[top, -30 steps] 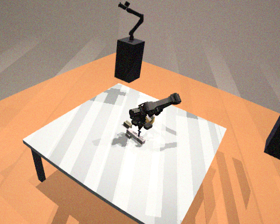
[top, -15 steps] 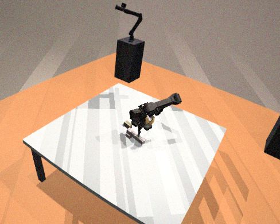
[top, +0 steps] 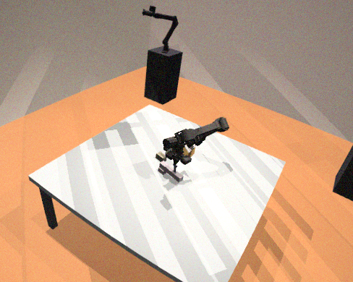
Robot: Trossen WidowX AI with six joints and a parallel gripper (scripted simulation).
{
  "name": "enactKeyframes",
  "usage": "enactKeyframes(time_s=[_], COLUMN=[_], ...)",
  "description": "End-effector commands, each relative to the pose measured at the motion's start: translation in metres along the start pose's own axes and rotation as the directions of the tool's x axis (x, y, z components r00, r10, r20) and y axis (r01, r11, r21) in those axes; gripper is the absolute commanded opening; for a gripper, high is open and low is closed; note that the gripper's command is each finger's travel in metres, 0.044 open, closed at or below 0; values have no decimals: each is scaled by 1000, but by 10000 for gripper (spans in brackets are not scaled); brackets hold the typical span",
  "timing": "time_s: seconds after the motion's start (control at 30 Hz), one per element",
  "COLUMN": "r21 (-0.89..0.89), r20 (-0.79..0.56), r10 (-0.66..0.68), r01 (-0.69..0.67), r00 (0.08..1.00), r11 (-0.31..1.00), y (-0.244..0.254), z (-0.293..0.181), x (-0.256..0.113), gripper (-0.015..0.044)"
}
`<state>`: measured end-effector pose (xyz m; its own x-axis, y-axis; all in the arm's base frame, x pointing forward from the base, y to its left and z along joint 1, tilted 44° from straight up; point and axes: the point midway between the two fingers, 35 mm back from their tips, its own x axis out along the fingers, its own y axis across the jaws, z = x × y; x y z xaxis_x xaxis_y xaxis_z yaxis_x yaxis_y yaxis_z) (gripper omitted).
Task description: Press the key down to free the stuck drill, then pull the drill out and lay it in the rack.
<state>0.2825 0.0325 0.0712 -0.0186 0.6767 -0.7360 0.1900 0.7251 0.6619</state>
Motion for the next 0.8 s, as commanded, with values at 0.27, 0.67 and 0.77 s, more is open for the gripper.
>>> enactKeyframes(time_s=[0.27, 0.67, 0.77], r21=[4, 5, -6], r20=[-25, -25, -19], r10=[6, 3, 8], r01=[-6, -3, -8], r00=[1000, 1000, 1000], r11=[1000, 1000, 1000], y=[2, 0, 0], z=[-7, 0, 1], x=[11, -57, -46], gripper=[0, 262, 341])
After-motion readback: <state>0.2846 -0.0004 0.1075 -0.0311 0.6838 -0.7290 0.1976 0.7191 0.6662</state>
